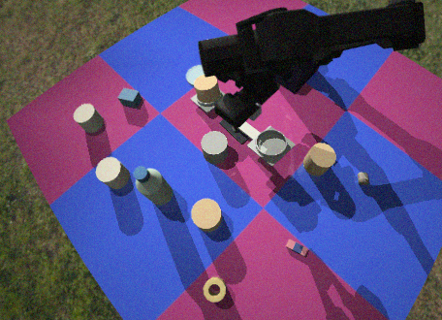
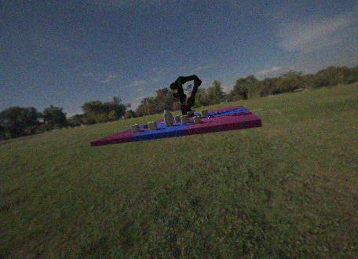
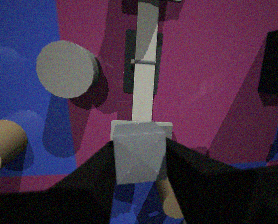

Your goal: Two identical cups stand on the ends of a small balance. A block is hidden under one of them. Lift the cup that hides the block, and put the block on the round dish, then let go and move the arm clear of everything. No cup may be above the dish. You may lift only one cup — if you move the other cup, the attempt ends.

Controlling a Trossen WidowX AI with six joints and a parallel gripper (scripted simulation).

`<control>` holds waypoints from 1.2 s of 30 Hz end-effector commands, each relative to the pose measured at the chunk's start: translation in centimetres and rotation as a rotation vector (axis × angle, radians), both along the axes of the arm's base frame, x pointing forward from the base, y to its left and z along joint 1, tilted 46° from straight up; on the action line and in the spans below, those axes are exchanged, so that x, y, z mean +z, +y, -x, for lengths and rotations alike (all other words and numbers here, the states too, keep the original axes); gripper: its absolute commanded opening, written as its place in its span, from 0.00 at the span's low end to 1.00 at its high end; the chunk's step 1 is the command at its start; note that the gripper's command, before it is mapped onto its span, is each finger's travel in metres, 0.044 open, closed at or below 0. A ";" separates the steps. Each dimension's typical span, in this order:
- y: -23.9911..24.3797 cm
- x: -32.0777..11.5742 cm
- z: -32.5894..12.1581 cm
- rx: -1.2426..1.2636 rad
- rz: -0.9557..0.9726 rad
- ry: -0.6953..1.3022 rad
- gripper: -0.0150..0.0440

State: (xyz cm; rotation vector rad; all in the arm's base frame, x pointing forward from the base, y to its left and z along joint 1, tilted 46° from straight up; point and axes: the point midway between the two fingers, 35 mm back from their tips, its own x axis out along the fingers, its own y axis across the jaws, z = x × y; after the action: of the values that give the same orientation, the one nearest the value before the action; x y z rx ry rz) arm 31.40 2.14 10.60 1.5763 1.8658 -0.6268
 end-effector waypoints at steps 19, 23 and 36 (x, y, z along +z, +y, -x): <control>-9.5 -13.6 0.1 -0.015 0.016 0.013 0.25; -10.9 -16.1 0.8 -0.009 0.016 0.008 0.25; -14.6 -24.1 4.4 0.012 0.006 -0.007 0.25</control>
State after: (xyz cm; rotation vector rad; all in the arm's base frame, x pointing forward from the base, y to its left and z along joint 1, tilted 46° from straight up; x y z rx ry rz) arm 28.07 -11.54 -11.40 1.5663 1.8637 -0.6278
